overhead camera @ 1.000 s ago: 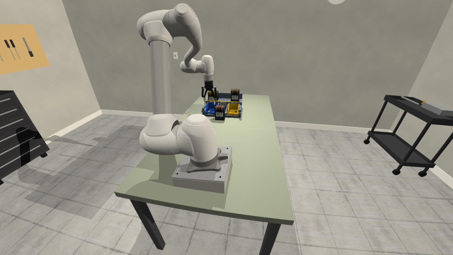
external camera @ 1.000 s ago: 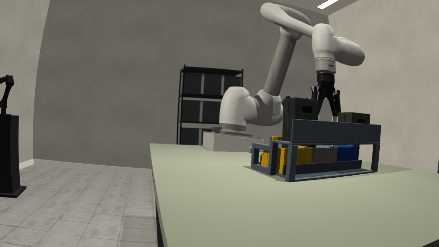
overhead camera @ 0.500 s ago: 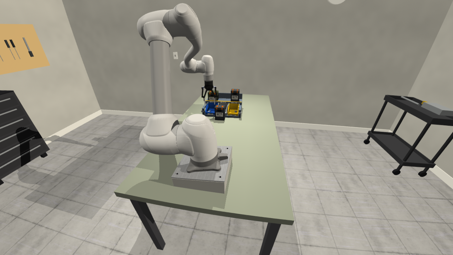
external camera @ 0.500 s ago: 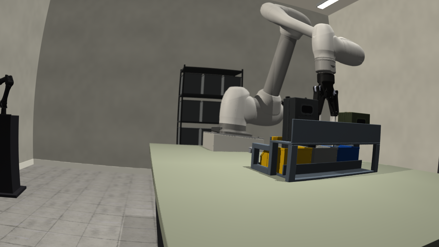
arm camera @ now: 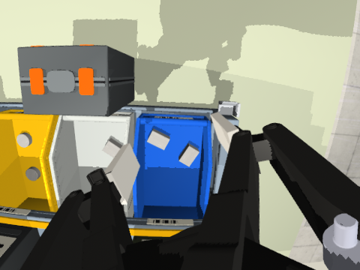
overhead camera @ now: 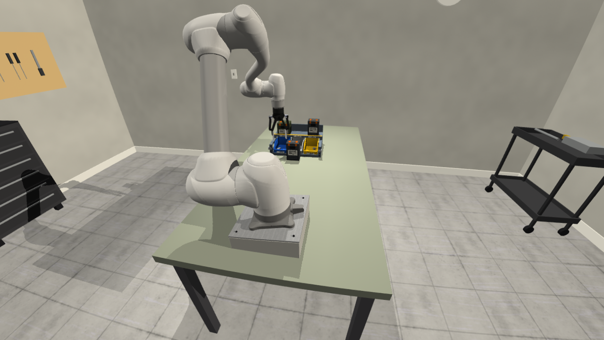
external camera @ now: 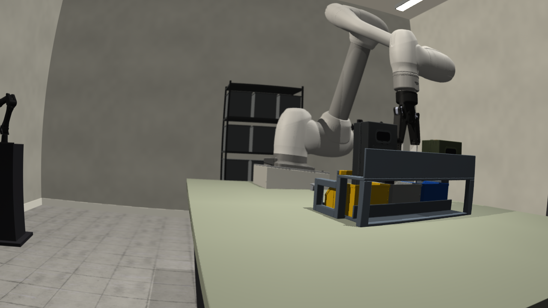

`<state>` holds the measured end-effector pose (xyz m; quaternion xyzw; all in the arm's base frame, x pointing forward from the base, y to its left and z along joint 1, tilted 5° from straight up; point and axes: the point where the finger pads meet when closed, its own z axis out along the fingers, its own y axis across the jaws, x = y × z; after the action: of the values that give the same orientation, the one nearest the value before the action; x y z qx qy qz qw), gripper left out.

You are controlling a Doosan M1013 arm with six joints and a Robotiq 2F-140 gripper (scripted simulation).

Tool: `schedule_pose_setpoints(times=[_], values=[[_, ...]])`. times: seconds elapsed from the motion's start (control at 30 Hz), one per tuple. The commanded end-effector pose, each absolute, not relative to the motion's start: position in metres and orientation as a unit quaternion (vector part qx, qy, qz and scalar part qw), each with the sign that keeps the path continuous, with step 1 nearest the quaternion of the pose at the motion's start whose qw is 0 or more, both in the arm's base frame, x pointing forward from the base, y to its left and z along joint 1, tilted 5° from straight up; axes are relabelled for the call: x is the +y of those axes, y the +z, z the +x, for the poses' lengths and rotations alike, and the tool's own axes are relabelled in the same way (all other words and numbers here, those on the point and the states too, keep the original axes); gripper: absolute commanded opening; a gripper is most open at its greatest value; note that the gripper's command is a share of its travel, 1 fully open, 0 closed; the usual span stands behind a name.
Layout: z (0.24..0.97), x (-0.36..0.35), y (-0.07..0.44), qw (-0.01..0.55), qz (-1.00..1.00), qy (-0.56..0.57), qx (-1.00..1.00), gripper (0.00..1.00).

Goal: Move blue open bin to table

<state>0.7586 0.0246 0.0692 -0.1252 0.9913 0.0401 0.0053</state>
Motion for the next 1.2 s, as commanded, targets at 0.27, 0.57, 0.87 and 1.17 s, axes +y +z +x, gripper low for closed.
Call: schedule_pose_setpoints(times=[0.27,0.57,0.87,1.17], values=[[0.7586,0.0246,0.0694,0.008,-0.188,0.04,0.981,0.57],[0.7586,0.0246,0.0694,0.013,-0.313,0.038,0.949,0.57],[0.7586,0.0246,0.0694,0.013,-0.313,0.038,0.949,0.57],[0.7586,0.0246,0.0694,0.018,-0.434,0.036,0.9,0.57]])
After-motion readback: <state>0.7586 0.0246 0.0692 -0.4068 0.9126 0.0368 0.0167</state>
